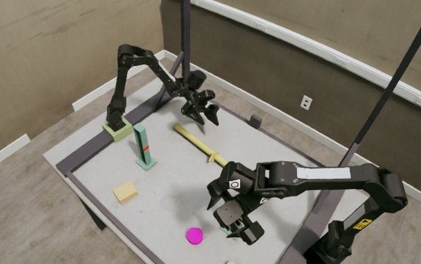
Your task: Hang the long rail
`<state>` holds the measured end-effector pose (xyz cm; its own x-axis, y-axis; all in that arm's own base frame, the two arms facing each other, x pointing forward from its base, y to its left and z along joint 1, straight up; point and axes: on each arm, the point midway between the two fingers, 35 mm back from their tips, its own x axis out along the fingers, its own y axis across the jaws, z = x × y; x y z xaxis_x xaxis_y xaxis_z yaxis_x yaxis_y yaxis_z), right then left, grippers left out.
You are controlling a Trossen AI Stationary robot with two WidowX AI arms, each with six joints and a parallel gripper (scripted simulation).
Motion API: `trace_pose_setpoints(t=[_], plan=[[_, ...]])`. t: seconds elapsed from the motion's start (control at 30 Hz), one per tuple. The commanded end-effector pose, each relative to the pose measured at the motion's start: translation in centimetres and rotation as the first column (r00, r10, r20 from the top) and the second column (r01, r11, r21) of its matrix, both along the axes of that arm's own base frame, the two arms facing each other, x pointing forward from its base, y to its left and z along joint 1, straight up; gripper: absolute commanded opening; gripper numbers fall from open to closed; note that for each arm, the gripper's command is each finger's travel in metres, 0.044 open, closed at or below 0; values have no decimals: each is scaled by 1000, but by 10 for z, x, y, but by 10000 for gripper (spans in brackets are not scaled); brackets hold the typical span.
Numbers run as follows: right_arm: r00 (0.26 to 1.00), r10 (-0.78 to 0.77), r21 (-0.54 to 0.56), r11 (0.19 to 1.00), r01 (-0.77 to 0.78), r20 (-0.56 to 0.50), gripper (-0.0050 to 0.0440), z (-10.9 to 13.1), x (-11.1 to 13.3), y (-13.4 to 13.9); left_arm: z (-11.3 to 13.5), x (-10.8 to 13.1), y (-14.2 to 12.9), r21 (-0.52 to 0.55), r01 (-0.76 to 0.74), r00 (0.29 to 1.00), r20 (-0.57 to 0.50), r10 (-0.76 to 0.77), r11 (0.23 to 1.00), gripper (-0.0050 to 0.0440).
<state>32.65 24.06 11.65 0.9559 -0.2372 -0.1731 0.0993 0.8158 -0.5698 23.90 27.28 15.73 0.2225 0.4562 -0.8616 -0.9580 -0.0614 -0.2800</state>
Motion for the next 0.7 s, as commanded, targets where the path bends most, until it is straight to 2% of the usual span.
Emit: trace_pose_setpoints(t=[0.0, 0.23, 0.3, 0.4, 0.67], plan=[[1000, -11, 45, 999, 11, 1, 440, 19, -3, -2, 3, 20, -6, 52, 175, 977, -131, -167, 983, 440], [999, -21, 46, 999, 22, -28, 440, 22, -8, -7, -7, 41, -22, 54, 412, 869, -324, -375, 909, 440], [999, -21, 46, 999, 22, -28, 440, 22, -8, -7, -7, 41, -22, 54, 412, 869, -324, -375, 909, 440], [999, -25, 48, 998, 27, -47, 440, 24, -11, -10, -13, 54, -32, 32, 543, 764, -432, -478, 839, 440], [996, -38, 48, 998, 42, -80, 440, 27, -17, -17, -24, 74, -54, -61, 741, 504, -608, -614, 669, 440]])
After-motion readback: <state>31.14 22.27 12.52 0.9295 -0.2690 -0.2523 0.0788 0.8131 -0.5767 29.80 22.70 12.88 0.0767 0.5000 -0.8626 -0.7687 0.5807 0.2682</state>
